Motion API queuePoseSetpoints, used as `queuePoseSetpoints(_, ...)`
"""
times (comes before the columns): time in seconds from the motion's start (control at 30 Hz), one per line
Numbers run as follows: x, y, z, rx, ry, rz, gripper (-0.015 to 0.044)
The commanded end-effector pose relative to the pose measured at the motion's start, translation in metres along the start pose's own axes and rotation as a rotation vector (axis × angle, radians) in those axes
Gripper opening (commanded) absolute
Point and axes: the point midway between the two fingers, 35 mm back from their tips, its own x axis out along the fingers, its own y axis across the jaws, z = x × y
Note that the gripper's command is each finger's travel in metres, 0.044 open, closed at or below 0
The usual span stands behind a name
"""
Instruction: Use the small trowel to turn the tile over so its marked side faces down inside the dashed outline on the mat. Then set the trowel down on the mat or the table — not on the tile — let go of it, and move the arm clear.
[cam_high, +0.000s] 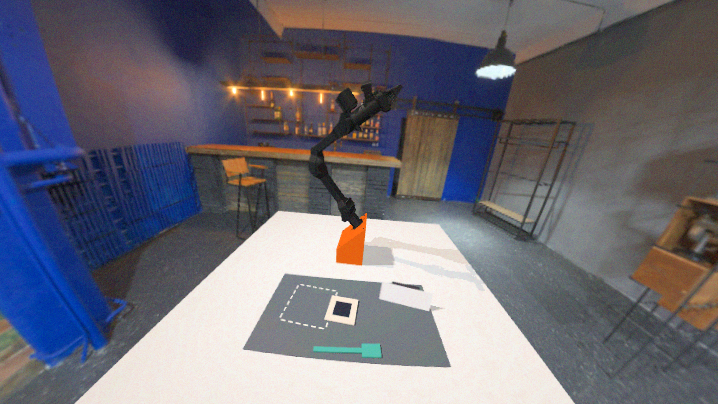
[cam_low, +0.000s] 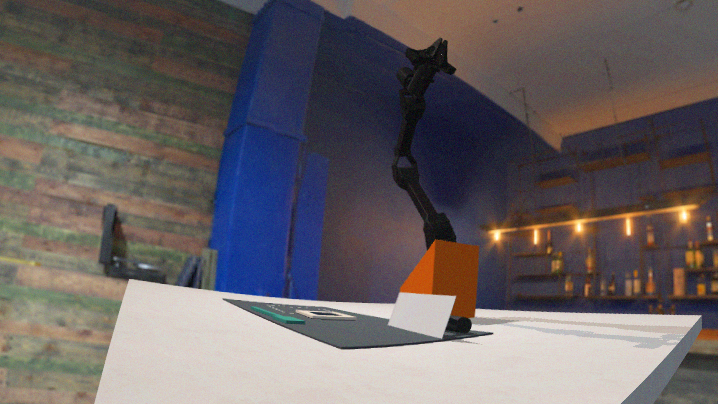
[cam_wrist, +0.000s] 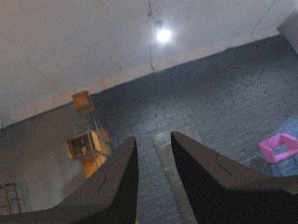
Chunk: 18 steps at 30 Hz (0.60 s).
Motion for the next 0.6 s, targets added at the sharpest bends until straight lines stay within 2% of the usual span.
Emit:
queuePoseSetpoints(0.0, 0.004, -0.021, -0.018, 0.05, 0.048, -0.064, 0.01)
queuePoseSetpoints(0.57, 0.003, -0.142, -0.131, 0.3, 0.313, -0.456, 0.01)
